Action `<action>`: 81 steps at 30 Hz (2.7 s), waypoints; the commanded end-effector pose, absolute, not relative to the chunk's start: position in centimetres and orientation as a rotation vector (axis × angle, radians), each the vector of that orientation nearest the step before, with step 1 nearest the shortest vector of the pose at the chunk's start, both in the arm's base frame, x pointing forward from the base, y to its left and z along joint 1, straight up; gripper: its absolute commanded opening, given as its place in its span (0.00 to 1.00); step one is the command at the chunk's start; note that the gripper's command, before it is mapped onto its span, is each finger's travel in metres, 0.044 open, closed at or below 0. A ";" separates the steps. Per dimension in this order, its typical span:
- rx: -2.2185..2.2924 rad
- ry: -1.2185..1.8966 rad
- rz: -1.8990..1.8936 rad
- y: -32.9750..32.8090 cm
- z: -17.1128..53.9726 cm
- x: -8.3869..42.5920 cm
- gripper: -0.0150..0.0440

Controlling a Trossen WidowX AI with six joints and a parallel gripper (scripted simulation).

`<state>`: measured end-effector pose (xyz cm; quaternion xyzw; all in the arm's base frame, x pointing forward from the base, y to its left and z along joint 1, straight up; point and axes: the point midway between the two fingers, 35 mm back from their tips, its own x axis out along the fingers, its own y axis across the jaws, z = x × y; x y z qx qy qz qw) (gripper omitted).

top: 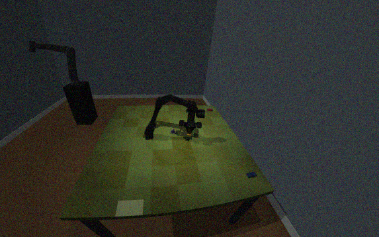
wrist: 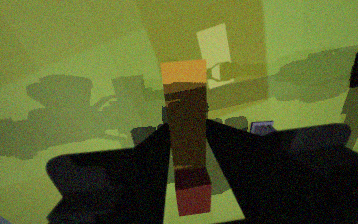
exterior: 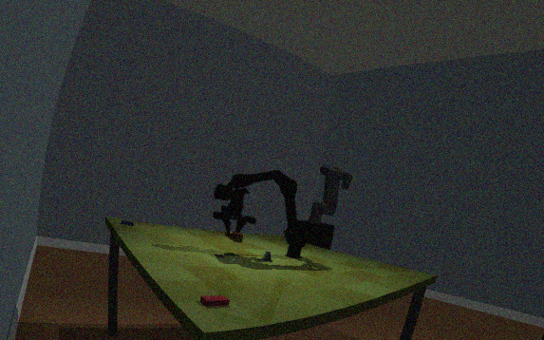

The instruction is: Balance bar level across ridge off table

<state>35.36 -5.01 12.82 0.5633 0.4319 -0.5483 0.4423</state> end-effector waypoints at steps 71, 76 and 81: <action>0.235 1.536 -0.223 4.9 10.8 25.1 0.25; 0.235 1.536 -0.222 5.0 10.1 25.1 0.25; 0.235 1.536 -0.222 5.0 10.0 25.1 0.25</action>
